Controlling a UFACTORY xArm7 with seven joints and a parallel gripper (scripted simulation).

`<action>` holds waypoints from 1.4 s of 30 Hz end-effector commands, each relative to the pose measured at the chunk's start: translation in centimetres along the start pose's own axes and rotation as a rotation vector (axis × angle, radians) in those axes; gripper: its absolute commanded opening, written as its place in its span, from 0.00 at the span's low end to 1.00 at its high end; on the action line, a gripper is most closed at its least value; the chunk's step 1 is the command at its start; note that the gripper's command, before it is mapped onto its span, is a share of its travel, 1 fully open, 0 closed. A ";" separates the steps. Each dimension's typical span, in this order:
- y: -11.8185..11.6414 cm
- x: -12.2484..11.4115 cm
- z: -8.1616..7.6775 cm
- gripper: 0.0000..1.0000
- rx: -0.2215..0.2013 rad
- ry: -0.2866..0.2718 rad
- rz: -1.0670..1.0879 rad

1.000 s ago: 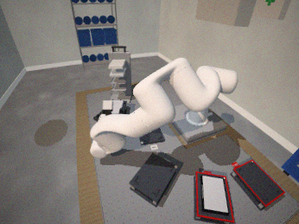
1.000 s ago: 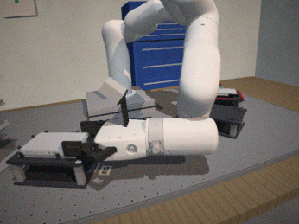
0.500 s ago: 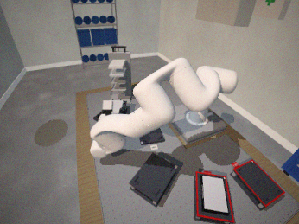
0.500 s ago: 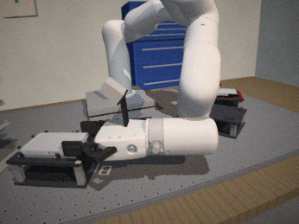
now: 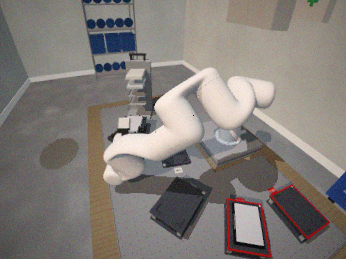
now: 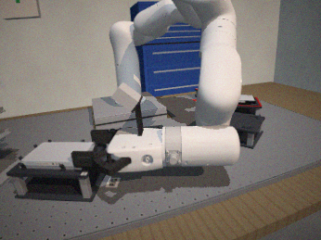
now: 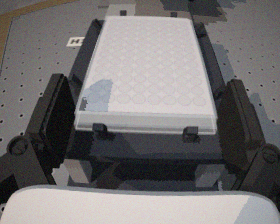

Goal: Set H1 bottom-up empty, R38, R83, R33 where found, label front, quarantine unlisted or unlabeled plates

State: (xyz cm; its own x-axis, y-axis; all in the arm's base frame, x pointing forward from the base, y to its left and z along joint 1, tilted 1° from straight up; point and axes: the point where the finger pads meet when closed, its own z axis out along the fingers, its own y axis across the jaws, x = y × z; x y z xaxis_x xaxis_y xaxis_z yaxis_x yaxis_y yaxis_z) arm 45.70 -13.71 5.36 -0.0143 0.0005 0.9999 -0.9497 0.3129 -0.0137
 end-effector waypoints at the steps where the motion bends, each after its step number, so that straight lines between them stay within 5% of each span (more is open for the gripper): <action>1: -0.1 0.2 -0.7 1.00 -0.001 -0.001 0.004; 31: -0.1 0.2 -5.0 1.00 -0.001 -0.001 0.004; 42: -0.1 0.2 -5.0 1.00 -0.001 -0.001 0.004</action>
State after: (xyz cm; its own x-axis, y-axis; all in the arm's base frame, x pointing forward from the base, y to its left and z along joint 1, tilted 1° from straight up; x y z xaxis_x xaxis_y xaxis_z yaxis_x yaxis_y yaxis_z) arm 47.26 -9.00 5.40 -0.0142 0.0013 0.9999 -0.9494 0.3139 -0.0139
